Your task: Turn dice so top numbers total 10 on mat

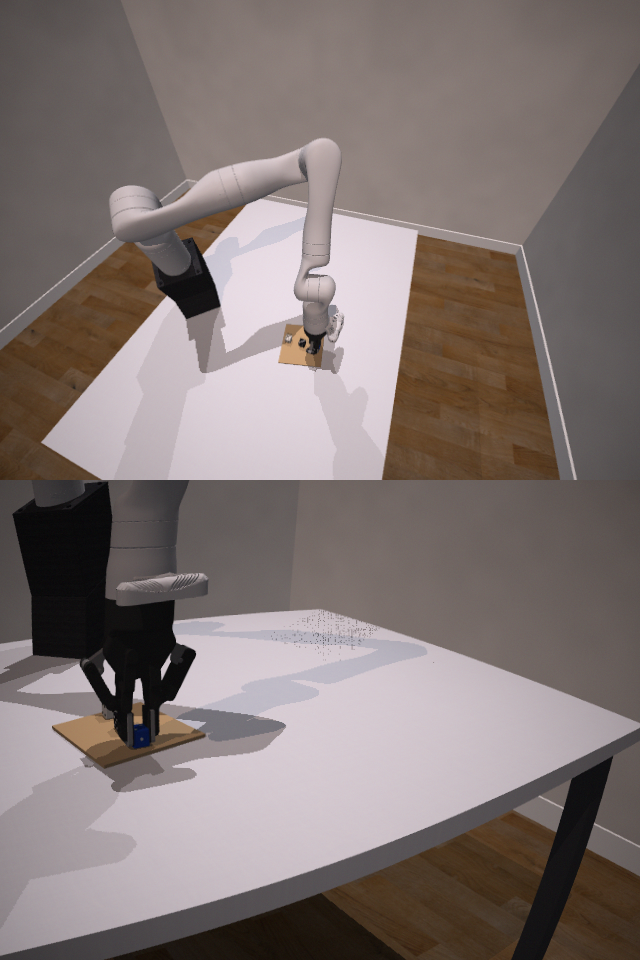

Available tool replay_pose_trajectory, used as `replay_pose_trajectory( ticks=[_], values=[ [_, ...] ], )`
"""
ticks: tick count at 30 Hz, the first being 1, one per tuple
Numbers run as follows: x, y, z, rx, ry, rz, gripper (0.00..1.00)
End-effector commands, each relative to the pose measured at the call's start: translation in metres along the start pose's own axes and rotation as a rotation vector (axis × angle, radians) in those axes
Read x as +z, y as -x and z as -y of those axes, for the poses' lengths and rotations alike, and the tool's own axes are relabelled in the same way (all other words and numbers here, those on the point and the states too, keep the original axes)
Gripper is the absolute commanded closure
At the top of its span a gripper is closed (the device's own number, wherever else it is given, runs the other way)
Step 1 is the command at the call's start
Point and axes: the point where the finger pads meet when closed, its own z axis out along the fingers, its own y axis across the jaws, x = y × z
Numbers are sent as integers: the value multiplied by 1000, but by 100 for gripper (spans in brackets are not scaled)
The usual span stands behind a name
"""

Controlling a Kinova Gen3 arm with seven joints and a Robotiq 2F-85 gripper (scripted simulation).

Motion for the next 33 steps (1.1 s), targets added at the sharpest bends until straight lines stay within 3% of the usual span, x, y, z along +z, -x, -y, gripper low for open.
replay_pose_trajectory(
  ticks=[1, 10, 14, 18, 33],
  values=[
    [1, -1, 4, -10, -9, -3, 85],
    [1, -1, 4, -10, -9, -3, 73],
    [1, -1, 4, -10, -9, -3, 73],
    [1, -1, 4, -10, -9, -3, 65],
    [-3, -1, 4, -10, -9, -3, 65]
  ],
)
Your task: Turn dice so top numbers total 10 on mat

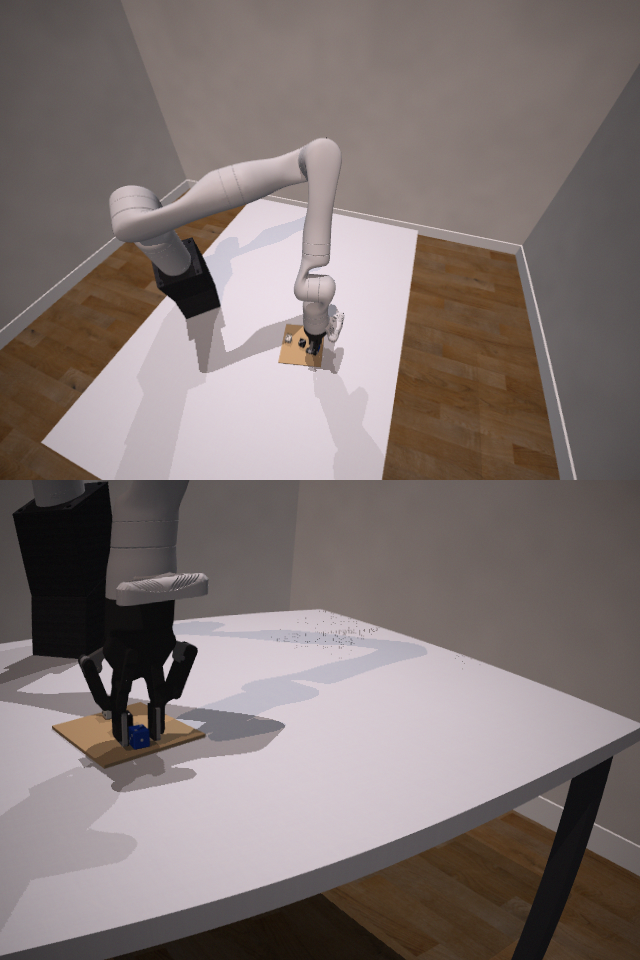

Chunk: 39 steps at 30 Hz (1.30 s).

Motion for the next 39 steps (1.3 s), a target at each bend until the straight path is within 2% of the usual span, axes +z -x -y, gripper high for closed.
replay_pose_trajectory(
  ticks=[1, 13, 15, 21, 27, 28, 39],
  values=[
    [-6, -1, 4, -10, -9, -2, 65],
    [-66, -1, 3, -10, -9, -2, 65],
    [-66, -1, 3, -10, -9, -2, 65],
    [-85, -1, 3, -10, -9, -2, 65],
    [-89, -1, 3, -10, -9, -2, 65],
    [-89, -1, 3, -10, -9, -2, 0],
    [-89, -1, 3, -10, -9, -2, 0]
  ],
)
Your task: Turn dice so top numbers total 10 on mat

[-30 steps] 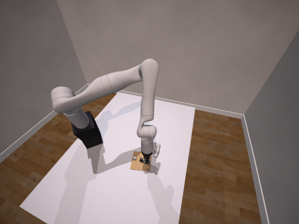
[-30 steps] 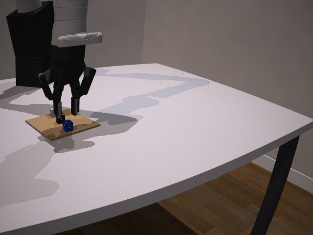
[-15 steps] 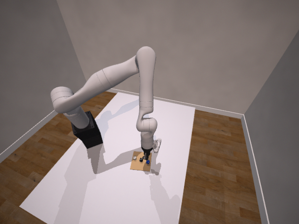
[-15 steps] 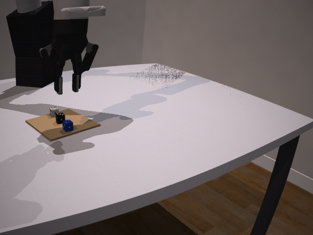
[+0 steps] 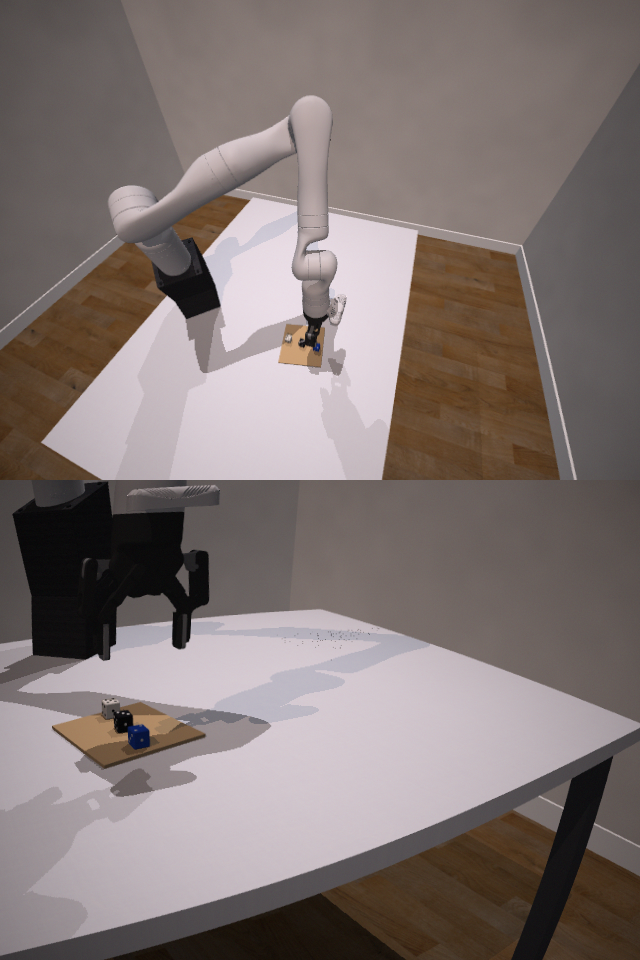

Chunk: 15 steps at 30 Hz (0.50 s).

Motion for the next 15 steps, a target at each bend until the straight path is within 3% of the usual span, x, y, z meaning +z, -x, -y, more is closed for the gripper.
replay_pose_trajectory(
  ticks=[1, 15],
  values=[
    [-2, 1, -1, 9, 2, 1, 0],
    [-4, 1, -1, 9, 2, 1, 0]
  ],
)
